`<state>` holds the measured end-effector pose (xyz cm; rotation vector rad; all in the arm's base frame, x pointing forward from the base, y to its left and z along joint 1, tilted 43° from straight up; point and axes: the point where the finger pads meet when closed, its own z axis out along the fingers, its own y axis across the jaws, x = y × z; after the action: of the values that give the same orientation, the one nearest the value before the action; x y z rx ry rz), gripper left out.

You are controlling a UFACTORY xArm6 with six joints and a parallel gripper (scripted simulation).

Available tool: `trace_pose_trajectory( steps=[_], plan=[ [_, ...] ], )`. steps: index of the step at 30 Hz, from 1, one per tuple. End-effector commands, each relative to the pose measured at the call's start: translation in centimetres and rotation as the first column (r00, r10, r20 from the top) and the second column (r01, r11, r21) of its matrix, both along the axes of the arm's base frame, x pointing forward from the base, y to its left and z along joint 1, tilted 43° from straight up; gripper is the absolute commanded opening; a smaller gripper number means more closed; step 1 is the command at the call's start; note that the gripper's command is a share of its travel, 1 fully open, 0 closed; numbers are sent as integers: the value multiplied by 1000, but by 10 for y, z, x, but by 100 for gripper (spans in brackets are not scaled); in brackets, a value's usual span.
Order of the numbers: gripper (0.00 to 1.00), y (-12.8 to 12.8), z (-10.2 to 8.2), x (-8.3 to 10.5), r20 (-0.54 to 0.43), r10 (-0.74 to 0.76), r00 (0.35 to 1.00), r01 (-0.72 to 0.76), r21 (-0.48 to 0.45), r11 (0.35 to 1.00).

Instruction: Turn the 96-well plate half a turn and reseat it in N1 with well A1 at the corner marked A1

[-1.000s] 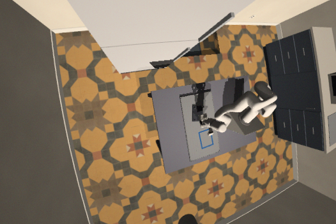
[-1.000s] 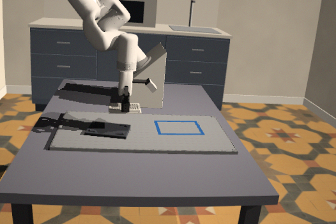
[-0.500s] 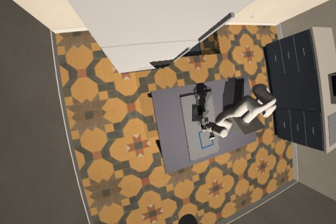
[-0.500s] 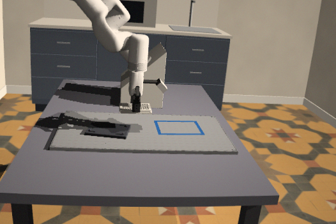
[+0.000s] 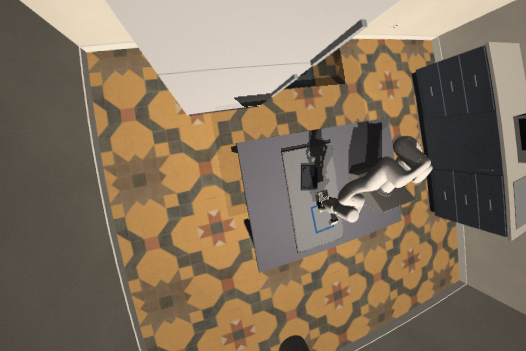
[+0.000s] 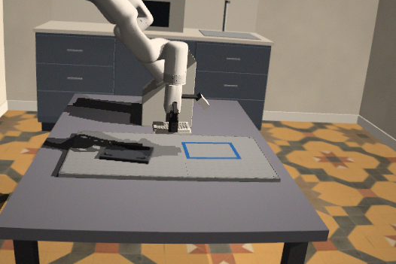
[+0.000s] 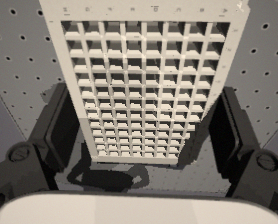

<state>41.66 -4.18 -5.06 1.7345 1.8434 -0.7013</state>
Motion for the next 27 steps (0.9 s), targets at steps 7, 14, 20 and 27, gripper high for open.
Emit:
trace_pose_trajectory(
  steps=[7, 14, 20, 27],
  plan=[
    [0, 20, -18, -4, 3, 1, 1000, -1, 1, 1000],
    [0, 36, -34, -9, 3, 1, 1000, -1, 1, 1000],
    [0, 50, -48, -13, 3, 1, 1000, -1, 1, 1000],
    [0, 62, -60, -16, 3, 1, 1000, -1, 1, 1000]
  ],
)
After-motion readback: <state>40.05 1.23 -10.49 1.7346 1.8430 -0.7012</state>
